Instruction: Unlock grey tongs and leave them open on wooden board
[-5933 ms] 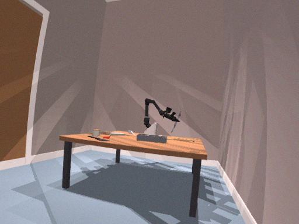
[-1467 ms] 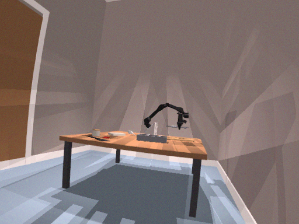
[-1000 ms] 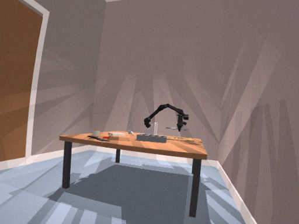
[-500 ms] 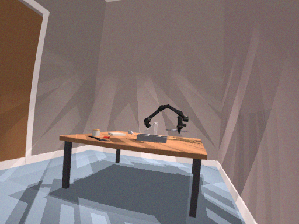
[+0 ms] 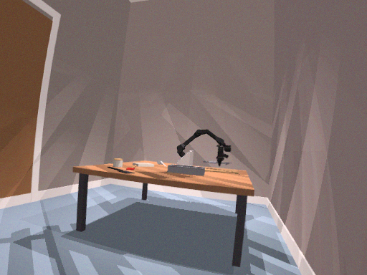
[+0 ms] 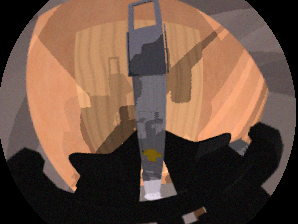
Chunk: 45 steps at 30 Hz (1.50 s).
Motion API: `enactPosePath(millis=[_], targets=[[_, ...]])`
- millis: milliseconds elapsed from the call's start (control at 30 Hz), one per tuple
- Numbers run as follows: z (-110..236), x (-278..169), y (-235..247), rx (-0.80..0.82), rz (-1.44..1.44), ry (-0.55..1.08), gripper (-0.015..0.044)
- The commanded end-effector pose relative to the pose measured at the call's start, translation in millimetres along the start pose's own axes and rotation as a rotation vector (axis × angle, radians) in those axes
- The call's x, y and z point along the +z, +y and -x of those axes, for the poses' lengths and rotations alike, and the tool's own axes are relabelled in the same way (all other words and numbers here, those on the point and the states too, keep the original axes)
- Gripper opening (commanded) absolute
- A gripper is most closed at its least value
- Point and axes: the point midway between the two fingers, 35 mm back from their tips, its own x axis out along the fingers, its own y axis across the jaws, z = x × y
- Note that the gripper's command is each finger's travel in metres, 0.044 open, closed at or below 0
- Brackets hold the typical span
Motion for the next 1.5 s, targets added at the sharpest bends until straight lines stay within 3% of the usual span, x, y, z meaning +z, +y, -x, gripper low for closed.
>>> enactPosePath(millis=[0, 167, 900, 1167, 1467], targets=[[-6, -1, 0, 0.003, -0.006, 0.000, -0.0150], [-9, -1, 0, 0.003, -0.006, 0.000, -0.0150], [-7, -2, 0, 0.000, 0.000, 0.003, 0.0428], [21, 7, -31, 0.008, -0.017, -0.021, 0.0440], [103, -3, -147, -0.021, -0.014, -0.040, 0.0440]])
